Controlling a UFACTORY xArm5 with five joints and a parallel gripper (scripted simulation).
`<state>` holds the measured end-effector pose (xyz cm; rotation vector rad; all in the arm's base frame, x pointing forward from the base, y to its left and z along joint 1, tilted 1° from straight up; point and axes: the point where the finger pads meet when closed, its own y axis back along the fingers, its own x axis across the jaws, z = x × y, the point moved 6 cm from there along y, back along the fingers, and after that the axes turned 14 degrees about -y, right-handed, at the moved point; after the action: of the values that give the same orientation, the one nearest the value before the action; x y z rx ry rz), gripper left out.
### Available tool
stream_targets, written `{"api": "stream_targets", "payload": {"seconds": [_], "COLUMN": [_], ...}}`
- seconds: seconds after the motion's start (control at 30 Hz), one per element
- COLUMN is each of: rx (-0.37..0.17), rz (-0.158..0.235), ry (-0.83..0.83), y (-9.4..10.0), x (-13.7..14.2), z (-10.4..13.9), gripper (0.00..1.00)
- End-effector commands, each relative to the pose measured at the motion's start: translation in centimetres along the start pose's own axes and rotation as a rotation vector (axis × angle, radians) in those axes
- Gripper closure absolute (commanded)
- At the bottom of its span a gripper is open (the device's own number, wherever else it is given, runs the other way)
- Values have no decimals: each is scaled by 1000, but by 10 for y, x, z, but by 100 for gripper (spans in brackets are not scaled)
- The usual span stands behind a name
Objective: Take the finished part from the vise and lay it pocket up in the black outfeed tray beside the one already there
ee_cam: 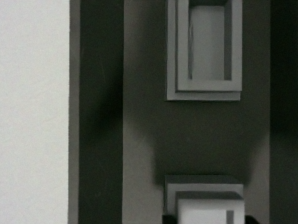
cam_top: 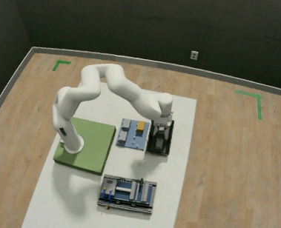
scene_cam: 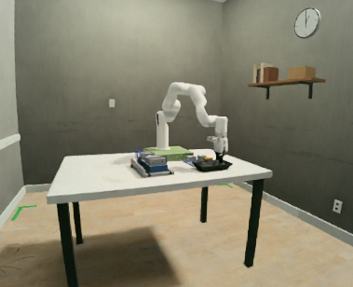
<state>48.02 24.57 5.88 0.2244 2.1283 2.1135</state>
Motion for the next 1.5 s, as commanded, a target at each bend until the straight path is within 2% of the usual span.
{"api": "stream_targets", "payload": {"seconds": [0.0,0.77,0.8,1.47], "rx": [-3,-3,-3,-3], "rz": [-3,-3,-3,-3], "ry": [0,0,0,0], "y": [0,-1,-1,-1], "x": [-1,-1,-1,-1], "z": [1,1,1,1], "gripper": [100,100,31,31]}}
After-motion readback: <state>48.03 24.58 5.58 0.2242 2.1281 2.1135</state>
